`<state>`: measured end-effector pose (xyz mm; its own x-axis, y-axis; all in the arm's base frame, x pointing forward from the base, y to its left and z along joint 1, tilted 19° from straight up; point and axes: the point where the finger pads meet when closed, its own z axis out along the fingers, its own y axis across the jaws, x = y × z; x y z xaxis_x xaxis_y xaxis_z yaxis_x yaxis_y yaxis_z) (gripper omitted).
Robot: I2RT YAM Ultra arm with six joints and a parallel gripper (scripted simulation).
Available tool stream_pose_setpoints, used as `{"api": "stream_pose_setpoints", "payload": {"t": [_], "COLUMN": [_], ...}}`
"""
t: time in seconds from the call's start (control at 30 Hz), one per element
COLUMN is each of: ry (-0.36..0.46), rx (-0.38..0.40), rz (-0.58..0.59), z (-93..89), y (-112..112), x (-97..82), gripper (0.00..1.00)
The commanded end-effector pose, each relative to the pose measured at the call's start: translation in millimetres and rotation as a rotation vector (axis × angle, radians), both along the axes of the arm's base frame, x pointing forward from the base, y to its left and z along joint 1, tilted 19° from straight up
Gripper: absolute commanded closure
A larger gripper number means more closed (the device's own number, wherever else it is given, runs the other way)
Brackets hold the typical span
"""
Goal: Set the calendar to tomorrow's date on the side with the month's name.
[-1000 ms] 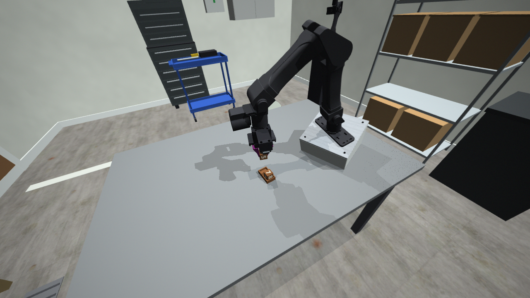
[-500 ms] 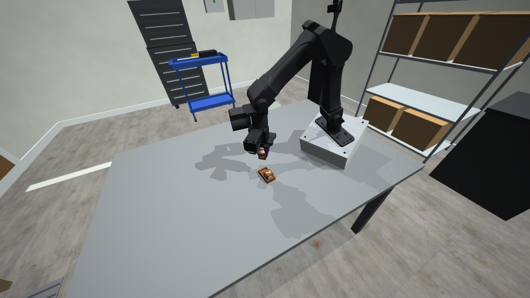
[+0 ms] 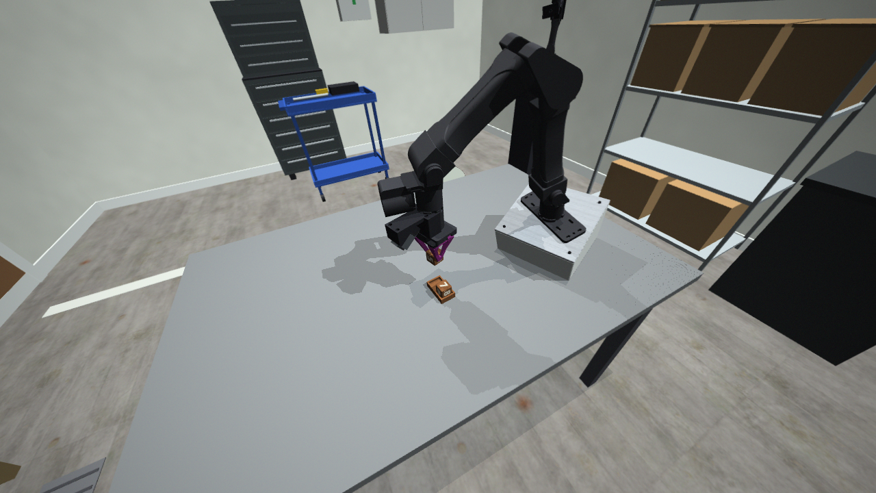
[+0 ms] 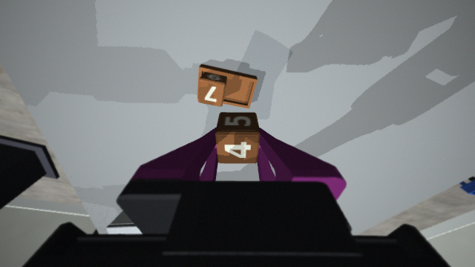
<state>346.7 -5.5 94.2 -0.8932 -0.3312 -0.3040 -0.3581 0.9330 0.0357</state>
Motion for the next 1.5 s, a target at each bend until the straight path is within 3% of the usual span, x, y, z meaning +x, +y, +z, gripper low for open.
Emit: {"api": "stream_pose_setpoints", "payload": {"t": [0.0,0.3,0.4,0.43,0.87,0.97,1.03,1.47], "ry": [0.002,0.048,0.052,0.064,0.129,0.132,0.150,0.208], "rx": [0.051,0.144,0.152,0.176,0.305,0.310,0.345,0.456], "rz": [-0.175,-0.483,-0.511,-0.592,-1.024,-1.040,-1.158,-1.531], "z": [7.7,7.8,7.8,7.8,7.8,7.8,7.9,7.9], "y": [-1.8,-1.9,-1.9,-2.0,-2.2,-2.2,-2.3,-2.5], "x": [2.4,2.4,2.4,2.4,2.3,2.3,2.3,2.2], "gripper": [0.73,0.73,0.73,0.73,0.73,0.73,0.73,0.73]}}
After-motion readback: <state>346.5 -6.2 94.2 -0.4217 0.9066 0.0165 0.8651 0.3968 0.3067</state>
